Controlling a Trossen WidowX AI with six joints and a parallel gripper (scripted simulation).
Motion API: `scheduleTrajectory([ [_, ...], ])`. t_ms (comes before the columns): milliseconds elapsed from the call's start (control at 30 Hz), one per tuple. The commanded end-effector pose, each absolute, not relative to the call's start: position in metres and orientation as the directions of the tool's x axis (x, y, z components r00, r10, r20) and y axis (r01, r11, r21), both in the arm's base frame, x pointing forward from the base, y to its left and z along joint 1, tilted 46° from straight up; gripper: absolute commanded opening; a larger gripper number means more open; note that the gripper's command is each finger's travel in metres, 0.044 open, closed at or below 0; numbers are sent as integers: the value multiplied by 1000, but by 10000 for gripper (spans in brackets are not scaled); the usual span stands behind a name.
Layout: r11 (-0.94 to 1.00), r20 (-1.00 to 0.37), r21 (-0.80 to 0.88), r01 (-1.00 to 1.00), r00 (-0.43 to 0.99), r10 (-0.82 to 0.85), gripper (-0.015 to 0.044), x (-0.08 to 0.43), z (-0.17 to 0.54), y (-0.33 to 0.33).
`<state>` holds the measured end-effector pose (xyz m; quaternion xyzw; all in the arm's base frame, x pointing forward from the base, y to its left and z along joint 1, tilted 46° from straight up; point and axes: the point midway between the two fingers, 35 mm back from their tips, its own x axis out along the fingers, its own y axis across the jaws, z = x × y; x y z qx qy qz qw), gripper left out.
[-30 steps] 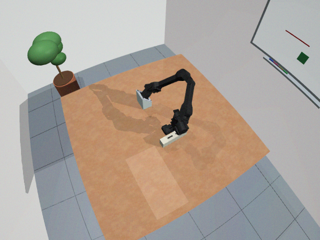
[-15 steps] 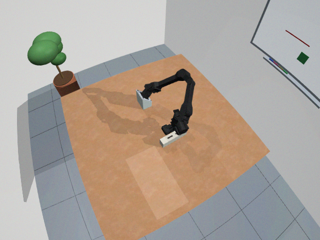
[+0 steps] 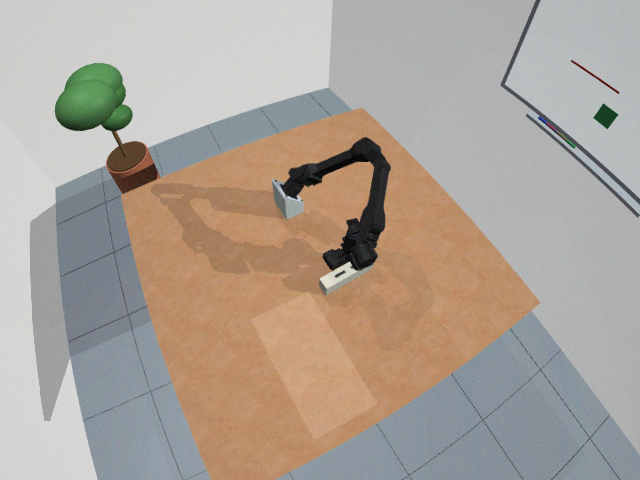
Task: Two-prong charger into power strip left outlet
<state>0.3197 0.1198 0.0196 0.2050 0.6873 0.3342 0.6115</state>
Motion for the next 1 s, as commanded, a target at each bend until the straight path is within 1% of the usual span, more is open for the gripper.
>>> scheduleTrajectory([
  [0, 693, -704, 710, -127, -168, 690, 0, 320, 20, 120],
  [300, 693, -704, 710, -127, -168, 690, 0, 320, 20, 120],
  [833, 693, -704, 710, -127, -168, 690, 420, 320, 20, 120],
  [867, 693, -704, 710, -127, -168, 690, 440, 320, 20, 120],
  [967, 692, -704, 710, -128, -167, 691, 440, 319, 20, 120],
])
